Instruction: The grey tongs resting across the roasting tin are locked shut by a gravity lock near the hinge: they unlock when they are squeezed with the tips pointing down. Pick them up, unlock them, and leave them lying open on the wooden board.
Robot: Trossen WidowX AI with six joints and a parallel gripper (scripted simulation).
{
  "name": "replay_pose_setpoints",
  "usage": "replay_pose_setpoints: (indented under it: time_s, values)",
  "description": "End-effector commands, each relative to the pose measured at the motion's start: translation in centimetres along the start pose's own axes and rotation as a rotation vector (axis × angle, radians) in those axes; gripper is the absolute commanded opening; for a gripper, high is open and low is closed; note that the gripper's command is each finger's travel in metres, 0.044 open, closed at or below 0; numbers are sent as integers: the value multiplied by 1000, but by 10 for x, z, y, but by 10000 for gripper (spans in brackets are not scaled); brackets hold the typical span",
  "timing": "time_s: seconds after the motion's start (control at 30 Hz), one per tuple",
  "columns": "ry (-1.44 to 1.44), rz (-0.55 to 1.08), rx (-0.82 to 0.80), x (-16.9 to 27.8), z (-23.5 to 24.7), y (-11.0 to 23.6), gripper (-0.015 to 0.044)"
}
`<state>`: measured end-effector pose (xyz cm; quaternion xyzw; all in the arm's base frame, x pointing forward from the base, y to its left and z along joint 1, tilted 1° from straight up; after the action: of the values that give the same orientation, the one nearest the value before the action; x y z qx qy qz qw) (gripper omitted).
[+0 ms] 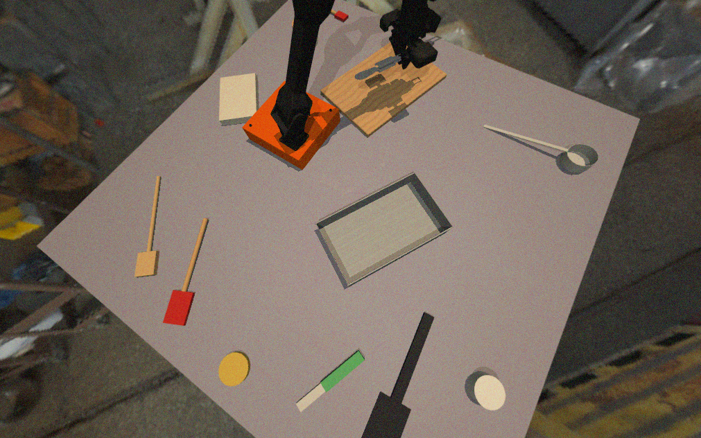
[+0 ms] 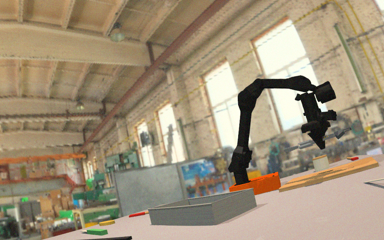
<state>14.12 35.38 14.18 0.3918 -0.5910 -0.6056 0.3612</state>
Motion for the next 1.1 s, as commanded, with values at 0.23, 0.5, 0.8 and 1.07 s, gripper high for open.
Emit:
replay_pose_setpoints:
  time_s: [0.23,0.5,0.8,1.07]
  values:
    - [186,1,0,10,59,0,-150]
    - [187,-30,-3,10,59,1,-150]
    - [189,-196,-21,11,59,7,-150]
    - [190,-347,-38,14,59,13,-150]
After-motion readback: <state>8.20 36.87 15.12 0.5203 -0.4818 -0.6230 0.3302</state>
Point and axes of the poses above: the point midway between the two fingers, 35 mm back from their tips, its own y axis back along the fingers, its own z axis across the jaws, x = y × z, the point moved 4 cm from there along y, back along the fingers, and after that the axes turned 1 degree about -y, right-handed, at the moved point
